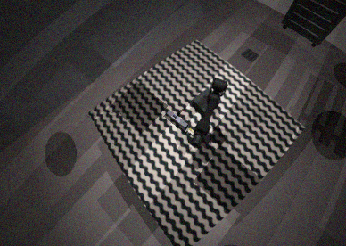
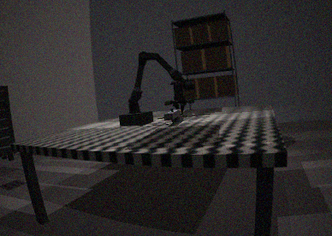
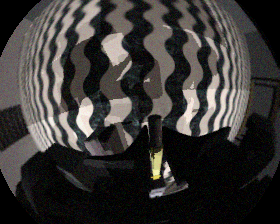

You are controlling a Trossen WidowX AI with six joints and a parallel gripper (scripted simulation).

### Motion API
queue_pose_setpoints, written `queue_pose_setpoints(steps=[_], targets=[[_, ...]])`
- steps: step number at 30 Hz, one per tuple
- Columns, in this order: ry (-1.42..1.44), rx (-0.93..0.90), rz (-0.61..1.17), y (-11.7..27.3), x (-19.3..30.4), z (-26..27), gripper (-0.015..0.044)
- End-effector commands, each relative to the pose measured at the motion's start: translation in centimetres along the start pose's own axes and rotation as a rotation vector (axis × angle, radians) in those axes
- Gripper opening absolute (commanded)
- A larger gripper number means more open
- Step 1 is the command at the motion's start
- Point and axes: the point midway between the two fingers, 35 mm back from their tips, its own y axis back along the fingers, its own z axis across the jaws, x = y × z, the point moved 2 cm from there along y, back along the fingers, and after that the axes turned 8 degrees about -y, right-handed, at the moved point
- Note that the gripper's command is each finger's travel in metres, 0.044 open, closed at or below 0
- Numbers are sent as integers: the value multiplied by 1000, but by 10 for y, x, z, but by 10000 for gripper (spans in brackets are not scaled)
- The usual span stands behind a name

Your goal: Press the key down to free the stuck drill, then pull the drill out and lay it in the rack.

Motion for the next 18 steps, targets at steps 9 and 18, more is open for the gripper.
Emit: queue_pose_setpoints(steps=[9, 18], targets=[[-3, -6, -2, 5, -1, 1, 0], [-3, -6, -2, 9, 1, 1, 0]])
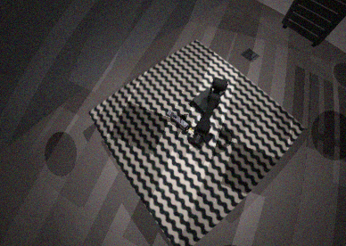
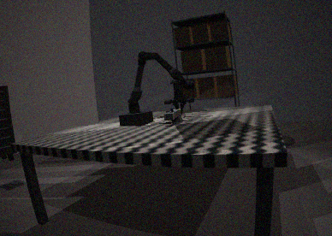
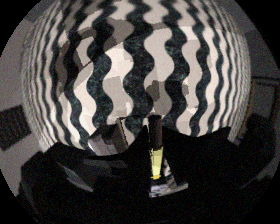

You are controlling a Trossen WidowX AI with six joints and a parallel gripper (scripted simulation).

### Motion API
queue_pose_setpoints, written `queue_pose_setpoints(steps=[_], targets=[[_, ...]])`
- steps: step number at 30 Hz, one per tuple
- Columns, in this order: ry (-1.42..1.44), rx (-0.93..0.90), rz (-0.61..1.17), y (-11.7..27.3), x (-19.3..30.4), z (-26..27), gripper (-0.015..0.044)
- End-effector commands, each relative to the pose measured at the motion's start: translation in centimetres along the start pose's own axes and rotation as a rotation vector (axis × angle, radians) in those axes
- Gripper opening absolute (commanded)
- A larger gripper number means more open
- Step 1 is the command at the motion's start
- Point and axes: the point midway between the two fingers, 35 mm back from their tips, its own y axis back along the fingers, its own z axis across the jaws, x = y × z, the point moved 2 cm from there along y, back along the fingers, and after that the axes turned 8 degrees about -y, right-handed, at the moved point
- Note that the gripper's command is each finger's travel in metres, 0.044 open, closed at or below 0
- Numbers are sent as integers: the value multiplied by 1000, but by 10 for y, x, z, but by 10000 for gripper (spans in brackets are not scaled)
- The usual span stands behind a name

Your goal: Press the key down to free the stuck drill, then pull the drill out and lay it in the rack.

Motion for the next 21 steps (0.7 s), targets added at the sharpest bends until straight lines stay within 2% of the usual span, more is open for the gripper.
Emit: queue_pose_setpoints(steps=[1, 21], targets=[[4, 4, -6, 3, 0, 0, 0], [4, 4, -5, 10, 3, 1, 0]])
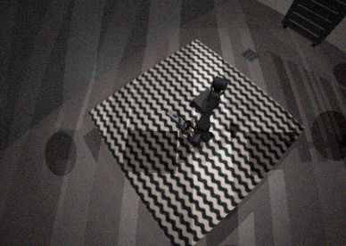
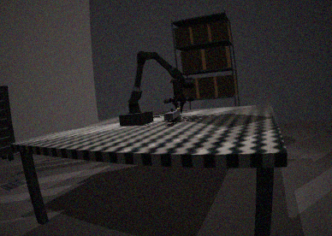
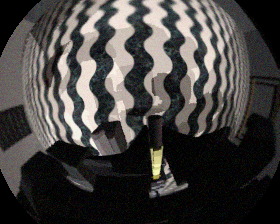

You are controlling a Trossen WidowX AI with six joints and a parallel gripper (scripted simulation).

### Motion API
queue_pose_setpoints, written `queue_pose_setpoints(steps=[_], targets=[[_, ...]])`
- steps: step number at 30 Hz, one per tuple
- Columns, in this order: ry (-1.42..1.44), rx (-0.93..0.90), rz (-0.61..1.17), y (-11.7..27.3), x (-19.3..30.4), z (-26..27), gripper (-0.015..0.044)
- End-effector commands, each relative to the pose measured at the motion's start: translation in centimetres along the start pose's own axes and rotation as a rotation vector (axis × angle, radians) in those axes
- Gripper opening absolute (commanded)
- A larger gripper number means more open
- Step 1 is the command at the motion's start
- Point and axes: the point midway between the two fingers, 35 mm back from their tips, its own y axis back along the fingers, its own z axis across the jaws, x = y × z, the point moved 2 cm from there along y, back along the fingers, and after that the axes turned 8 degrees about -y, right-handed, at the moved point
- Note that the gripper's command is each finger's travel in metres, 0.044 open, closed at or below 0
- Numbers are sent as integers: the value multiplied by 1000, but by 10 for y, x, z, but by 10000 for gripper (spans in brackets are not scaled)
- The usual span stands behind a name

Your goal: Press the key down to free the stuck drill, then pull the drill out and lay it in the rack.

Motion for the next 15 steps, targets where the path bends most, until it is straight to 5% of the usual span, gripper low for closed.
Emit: queue_pose_setpoints(steps=[1, 15], targets=[[5, 4, -5, 3, 0, 0, 0], [5, 4, -5, 9, 1, 0, 0]])
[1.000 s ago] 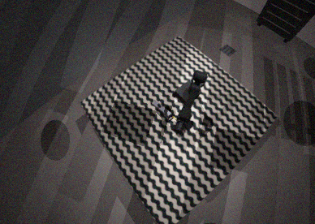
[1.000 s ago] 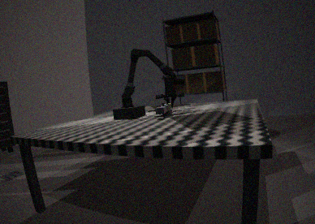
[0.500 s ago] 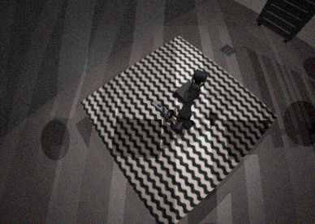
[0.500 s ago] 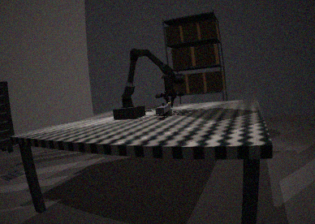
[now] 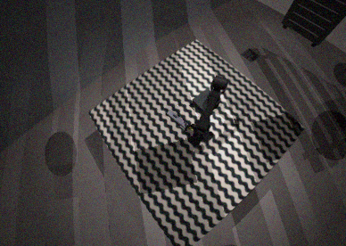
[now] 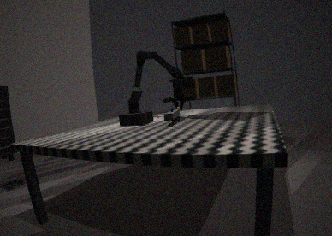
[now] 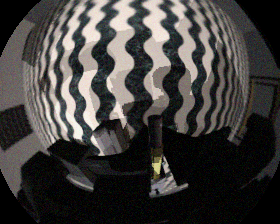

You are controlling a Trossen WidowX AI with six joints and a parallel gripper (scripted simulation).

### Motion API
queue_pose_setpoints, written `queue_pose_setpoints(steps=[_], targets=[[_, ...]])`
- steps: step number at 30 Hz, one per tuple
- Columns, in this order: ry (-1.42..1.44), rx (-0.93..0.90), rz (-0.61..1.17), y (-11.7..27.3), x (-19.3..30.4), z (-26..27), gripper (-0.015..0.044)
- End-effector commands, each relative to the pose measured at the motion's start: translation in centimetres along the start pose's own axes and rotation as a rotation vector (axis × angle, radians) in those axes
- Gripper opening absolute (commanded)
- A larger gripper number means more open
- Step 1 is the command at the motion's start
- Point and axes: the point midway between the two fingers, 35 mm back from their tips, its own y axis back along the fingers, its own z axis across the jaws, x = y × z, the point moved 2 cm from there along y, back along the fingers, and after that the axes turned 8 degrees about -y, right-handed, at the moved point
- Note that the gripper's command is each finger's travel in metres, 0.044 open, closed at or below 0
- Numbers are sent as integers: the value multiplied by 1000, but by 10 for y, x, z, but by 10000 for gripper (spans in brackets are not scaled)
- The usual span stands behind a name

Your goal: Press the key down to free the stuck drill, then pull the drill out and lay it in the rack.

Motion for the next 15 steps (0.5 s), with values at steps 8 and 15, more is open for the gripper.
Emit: queue_pose_setpoints(steps=[8, 15], targets=[[5, 4, -5, 6, 0, 0, 0], [5, 4, -5, 9, 0, 0, 0]])
